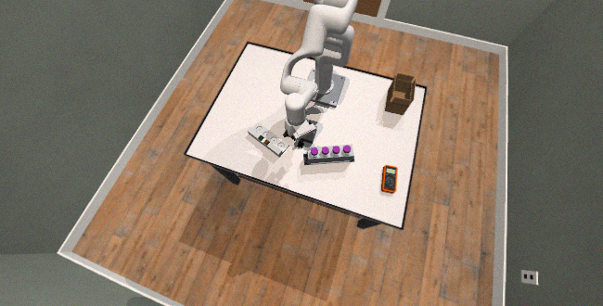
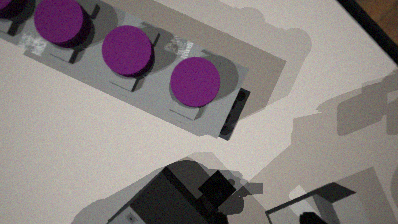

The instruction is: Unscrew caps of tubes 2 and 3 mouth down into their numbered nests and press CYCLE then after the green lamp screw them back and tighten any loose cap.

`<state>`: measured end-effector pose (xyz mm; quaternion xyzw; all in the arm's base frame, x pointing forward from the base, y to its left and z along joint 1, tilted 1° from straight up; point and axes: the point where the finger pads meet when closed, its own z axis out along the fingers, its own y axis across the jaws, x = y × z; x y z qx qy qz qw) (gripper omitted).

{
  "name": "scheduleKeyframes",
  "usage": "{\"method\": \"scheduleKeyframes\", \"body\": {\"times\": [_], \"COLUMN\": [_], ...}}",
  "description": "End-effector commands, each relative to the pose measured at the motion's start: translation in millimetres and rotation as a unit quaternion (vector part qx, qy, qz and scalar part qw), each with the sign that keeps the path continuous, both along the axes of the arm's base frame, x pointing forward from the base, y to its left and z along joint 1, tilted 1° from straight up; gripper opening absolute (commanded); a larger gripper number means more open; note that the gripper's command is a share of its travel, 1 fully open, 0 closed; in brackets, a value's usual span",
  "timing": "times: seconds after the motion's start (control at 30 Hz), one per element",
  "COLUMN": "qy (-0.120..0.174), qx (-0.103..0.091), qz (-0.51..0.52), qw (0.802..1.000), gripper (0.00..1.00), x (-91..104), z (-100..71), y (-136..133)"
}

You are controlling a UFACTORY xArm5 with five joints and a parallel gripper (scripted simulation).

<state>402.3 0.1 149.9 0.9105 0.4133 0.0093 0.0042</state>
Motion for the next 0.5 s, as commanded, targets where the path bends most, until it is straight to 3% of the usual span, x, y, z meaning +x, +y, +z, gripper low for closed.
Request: {"method": "scheduleKeyframes", "body": {"times": [0.0,0.47], "qy": [-0.002,0.001], "qx": [0.002,-0.001], "qz": [0.033,0.149], "qw": [0.999,0.989], "gripper": [0.46,0.46], "x": [1.5,1.4], "z": [1.5,1.5], "y": [0.0,0.0]}}
